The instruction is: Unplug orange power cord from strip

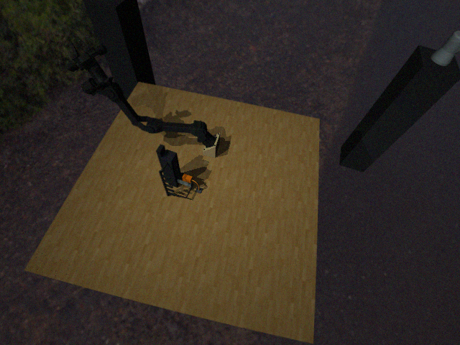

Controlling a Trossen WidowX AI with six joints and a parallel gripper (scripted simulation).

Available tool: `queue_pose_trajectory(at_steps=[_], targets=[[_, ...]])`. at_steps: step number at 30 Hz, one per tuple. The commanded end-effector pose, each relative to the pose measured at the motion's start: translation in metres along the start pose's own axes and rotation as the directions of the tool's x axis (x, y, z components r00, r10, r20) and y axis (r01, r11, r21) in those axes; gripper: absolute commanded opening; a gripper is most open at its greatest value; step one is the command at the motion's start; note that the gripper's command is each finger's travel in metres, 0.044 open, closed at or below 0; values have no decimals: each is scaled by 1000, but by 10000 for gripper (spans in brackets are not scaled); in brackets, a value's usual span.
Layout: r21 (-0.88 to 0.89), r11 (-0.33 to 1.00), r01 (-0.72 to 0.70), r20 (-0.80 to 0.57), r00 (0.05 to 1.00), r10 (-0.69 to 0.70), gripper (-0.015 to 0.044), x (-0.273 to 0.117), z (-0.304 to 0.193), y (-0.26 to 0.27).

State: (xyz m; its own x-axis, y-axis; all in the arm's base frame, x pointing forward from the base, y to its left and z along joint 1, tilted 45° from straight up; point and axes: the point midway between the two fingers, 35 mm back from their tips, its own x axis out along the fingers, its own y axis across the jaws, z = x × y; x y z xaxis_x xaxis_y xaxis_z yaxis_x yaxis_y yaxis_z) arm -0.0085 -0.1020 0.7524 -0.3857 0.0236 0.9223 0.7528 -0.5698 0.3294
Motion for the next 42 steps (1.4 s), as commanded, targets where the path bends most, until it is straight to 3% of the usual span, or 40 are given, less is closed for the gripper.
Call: queue_pose_trajectory(at_steps=[1, 18, 27, 37, 42], targets=[[-93, 990, 107, 109, 989, -97, 160, 7, 30, -45], [-313, 852, 419, 433, 862, -265, 160, -7, 126, -142], [-356, 488, 797, 726, 565, -392, 160, -72, 239, -226], [-266, 326, 907, 837, 385, -388, 160, -122, 292, -243], [-203, 130, 970, 887, 239, -394, 160, -165, 319, -256]])
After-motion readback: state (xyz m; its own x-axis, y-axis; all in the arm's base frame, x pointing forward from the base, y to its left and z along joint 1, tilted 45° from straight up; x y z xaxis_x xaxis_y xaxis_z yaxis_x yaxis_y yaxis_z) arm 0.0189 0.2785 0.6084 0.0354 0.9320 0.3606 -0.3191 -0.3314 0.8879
